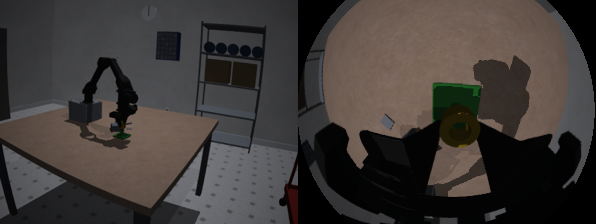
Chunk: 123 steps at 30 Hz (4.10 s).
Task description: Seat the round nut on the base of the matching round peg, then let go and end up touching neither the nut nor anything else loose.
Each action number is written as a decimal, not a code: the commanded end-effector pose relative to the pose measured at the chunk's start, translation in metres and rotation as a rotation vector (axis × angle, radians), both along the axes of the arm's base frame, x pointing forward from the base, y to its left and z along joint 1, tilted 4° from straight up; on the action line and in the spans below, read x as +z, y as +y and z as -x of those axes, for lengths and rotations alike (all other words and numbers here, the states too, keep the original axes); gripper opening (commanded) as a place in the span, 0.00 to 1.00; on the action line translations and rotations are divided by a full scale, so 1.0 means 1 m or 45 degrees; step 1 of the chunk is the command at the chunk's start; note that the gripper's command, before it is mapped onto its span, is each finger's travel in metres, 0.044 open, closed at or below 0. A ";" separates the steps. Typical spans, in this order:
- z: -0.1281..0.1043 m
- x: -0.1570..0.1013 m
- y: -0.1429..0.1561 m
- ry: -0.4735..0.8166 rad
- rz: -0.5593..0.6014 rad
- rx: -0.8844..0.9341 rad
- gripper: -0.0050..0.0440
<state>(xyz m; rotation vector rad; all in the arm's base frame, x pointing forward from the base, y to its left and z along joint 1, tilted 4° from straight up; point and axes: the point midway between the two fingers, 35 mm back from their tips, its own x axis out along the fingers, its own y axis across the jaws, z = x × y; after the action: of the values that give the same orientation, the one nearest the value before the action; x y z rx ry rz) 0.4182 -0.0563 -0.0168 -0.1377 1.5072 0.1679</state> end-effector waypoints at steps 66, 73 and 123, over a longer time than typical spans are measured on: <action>-0.004 -0.039 0.000 0.000 -0.003 -0.002 0.10; -0.004 -0.044 0.000 0.000 -0.003 -0.002 0.10; -0.004 -0.046 0.001 0.000 -0.004 0.002 0.63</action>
<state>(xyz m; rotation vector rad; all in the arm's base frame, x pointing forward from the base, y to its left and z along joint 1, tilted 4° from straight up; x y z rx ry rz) 0.4219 -0.0553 -0.0627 -0.1362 1.5076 0.1712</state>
